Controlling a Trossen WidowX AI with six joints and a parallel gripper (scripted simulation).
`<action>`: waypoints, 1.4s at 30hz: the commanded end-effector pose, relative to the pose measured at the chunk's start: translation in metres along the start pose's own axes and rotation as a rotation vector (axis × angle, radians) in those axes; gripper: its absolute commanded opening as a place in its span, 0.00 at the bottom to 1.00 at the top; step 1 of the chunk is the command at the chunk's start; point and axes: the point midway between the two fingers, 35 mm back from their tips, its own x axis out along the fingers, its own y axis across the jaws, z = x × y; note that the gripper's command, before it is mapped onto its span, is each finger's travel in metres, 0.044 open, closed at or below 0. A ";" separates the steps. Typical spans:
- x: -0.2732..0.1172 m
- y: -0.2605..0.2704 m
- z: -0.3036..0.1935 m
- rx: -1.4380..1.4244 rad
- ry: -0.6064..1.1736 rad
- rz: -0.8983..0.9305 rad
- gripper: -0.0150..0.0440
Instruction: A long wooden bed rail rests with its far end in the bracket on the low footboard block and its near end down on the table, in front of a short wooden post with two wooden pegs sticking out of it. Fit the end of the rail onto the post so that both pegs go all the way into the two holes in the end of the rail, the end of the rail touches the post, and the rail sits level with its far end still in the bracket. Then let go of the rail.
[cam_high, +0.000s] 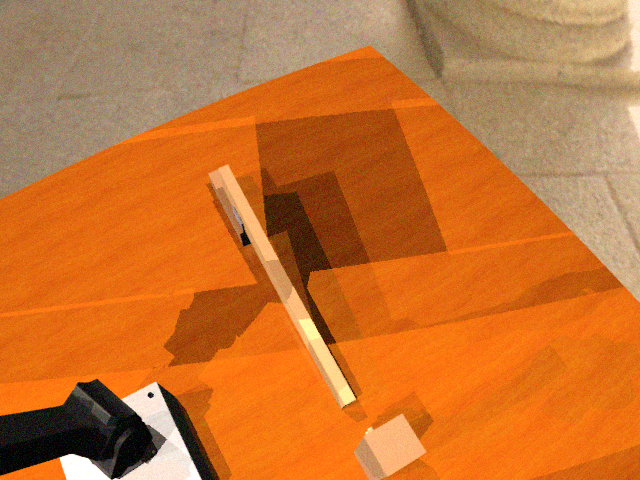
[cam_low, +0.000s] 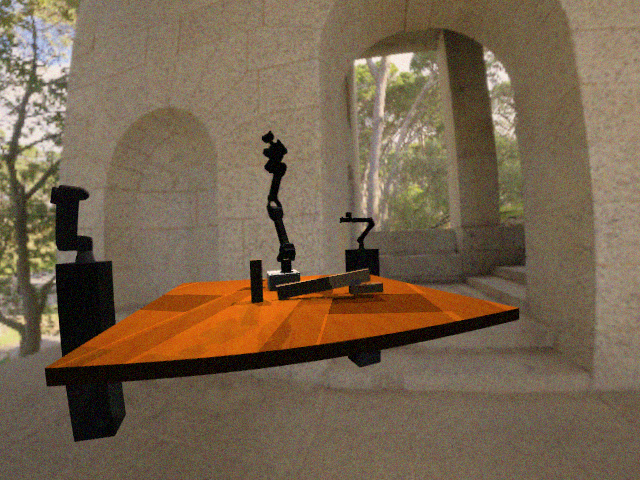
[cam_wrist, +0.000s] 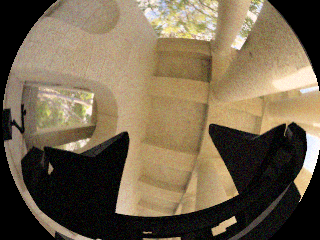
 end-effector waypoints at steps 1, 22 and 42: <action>-0.001 -0.001 -0.002 -0.003 0.004 -0.001 0.98; -0.125 -0.103 -0.203 -0.446 0.698 -0.186 1.00; -0.378 -0.194 -0.304 -0.776 1.565 -0.143 1.00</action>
